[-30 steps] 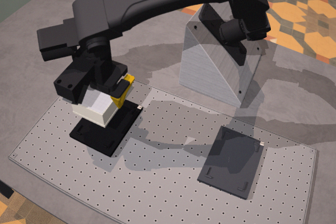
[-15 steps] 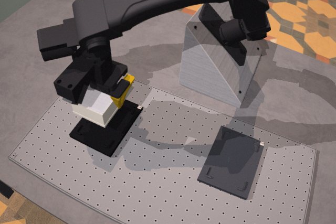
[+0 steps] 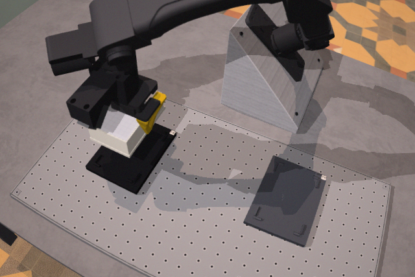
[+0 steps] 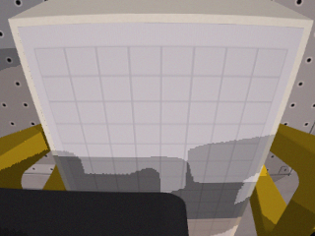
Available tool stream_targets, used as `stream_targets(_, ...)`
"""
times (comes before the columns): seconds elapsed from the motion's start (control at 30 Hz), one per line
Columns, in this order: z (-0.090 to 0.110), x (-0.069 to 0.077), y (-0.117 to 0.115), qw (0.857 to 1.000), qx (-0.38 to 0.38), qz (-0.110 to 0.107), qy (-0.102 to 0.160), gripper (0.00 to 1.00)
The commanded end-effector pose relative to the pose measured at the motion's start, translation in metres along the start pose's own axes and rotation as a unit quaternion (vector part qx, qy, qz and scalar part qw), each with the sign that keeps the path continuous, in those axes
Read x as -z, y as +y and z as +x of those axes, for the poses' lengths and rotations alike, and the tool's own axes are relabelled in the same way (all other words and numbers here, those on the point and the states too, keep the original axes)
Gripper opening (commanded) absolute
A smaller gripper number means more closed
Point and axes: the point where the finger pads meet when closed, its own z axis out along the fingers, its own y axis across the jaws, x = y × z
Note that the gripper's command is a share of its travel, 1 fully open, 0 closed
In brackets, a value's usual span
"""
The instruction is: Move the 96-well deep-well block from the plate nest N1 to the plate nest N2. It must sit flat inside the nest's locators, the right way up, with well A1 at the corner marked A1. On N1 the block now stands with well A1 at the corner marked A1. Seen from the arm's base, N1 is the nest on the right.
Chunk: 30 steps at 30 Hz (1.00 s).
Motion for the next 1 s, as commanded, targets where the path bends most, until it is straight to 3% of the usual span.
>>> stream_targets(0.0,-0.002,0.012,-0.005,1.000,-0.002,0.007,-0.015,0.00)
stream_targets(0.57,-0.002,0.012,-0.005,1.000,-0.002,0.007,-0.015,0.00)
stream_targets(0.97,0.002,0.012,0.029,1.000,-0.004,0.006,-0.015,0.00)
